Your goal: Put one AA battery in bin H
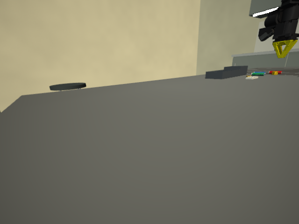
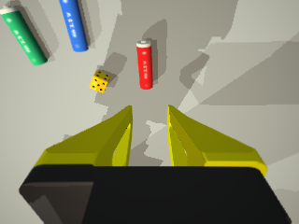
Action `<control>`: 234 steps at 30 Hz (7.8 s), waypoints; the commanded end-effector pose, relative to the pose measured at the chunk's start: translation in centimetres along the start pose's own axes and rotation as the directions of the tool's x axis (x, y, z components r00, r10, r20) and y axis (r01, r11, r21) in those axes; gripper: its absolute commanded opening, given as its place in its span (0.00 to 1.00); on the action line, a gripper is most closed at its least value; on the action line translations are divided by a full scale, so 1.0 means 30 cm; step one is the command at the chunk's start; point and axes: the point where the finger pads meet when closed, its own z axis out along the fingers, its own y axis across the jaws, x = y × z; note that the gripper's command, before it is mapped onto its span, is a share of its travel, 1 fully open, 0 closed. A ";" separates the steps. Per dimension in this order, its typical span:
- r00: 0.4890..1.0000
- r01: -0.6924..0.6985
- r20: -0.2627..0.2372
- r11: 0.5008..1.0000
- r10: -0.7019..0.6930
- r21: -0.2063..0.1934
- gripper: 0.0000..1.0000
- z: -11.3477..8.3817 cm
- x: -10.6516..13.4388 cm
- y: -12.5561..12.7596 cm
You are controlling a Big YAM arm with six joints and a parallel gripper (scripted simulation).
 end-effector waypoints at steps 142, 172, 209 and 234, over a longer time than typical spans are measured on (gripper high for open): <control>0.999 0.042 0.012 0.999 -0.042 -0.003 0.09 0.235 0.021 0.010; 0.999 0.042 0.030 0.999 -0.042 -0.003 0.09 0.033 -0.018 0.012; 0.999 0.043 0.031 0.999 -0.043 -0.010 0.09 0.041 -0.042 0.031; 0.999 0.043 0.030 0.999 -0.043 -0.010 0.09 0.039 -0.045 0.033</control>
